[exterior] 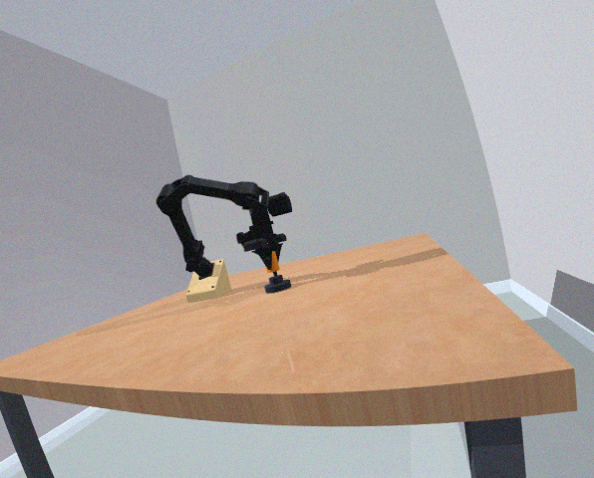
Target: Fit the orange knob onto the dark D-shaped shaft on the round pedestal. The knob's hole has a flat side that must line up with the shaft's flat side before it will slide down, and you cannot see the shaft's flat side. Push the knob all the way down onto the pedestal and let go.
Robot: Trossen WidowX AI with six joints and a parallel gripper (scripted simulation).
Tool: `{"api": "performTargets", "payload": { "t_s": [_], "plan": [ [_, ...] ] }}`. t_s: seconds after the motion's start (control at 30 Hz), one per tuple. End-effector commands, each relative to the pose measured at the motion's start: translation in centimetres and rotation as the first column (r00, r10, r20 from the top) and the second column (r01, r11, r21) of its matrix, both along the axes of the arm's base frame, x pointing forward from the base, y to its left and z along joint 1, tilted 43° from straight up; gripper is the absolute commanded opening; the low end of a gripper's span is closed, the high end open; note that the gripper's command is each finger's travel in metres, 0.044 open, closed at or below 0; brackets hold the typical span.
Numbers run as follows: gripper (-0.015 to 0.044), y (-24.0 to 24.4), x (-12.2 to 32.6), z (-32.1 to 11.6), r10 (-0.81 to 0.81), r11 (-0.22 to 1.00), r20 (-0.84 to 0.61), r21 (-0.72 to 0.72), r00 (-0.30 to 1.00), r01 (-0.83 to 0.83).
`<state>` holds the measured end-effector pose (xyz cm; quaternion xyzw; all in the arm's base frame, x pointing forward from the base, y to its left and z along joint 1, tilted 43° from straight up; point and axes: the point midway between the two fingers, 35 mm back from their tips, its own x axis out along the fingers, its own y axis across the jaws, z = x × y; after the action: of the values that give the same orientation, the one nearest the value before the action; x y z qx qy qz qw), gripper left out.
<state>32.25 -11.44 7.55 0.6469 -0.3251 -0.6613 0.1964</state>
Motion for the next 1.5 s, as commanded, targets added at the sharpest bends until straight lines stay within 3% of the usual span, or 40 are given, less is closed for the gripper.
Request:
{"api": "performTargets", "payload": {
  "t_s": [0.0,0.3,0.43,0.6,0.83,1.07,1.27,1.47],
  "plan": [
    [0.0000,-0.04,0.08,0.01,0.003,1.000,0.000,-0.001,1.000,-0.003],
    [0.0000,0.04,0.30,0.53,-0.040,0.999,0.040,-0.005,0.998,0.040],
    [0.0000,0.02,0.29,0.49,-0.174,0.984,0.169,-0.007,0.970,0.177],
    [0.0000,-0.06,0.23,0.34,-0.395,0.909,0.392,0.036,0.831,0.415],
    [0.0000,-0.09,0.04,0.16,-0.610,0.717,0.635,0.187,0.474,0.672],
    [0.0000,-0.01,-0.09,0.18,-0.671,0.492,0.740,0.384,0.059,0.781],
    [0.0000,0.06,-0.06,0.30,-0.603,0.278,0.722,0.587,-0.337,0.760],
    [0.0000,0.05,0.04,0.43,-0.424,0.091,0.594,0.779,-0.683,0.621]
  ]
}}
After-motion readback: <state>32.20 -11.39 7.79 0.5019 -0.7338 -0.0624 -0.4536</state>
